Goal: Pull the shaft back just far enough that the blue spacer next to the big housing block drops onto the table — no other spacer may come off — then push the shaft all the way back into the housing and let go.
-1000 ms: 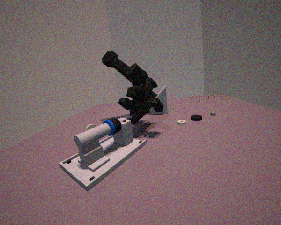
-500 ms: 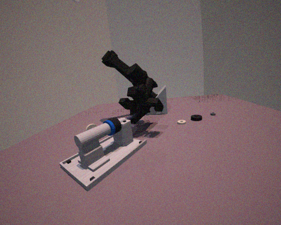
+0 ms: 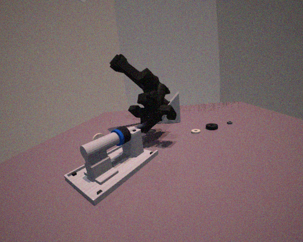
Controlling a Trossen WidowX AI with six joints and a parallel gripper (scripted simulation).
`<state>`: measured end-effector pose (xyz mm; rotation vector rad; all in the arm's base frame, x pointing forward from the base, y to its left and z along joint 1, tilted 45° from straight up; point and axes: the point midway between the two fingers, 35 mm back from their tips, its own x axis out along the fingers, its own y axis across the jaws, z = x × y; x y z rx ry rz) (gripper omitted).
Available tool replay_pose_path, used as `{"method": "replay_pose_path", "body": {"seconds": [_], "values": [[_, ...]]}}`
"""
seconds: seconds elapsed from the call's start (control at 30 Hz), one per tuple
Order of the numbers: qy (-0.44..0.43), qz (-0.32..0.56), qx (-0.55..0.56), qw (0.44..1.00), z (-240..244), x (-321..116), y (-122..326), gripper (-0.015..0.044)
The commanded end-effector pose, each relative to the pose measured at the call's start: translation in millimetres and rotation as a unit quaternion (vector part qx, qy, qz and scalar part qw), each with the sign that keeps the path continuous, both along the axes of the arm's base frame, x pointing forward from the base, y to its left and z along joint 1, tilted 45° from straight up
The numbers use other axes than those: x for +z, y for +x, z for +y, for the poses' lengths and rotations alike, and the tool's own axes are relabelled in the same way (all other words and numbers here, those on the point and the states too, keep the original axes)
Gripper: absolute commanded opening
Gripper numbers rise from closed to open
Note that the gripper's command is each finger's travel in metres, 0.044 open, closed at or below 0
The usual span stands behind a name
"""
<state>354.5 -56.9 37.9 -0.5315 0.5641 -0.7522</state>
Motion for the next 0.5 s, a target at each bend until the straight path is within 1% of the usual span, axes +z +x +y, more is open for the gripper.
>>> {"method": "replay_pose_path", "body": {"seconds": [0.0,0.47], "values": [[0.001,-0.002,-0.002,1.0,0.0,-0.1,-1.3,0.0],[0.001,-0.002,-0.002,1.0,0.6,-0.7,-2.9,0.0]]}}
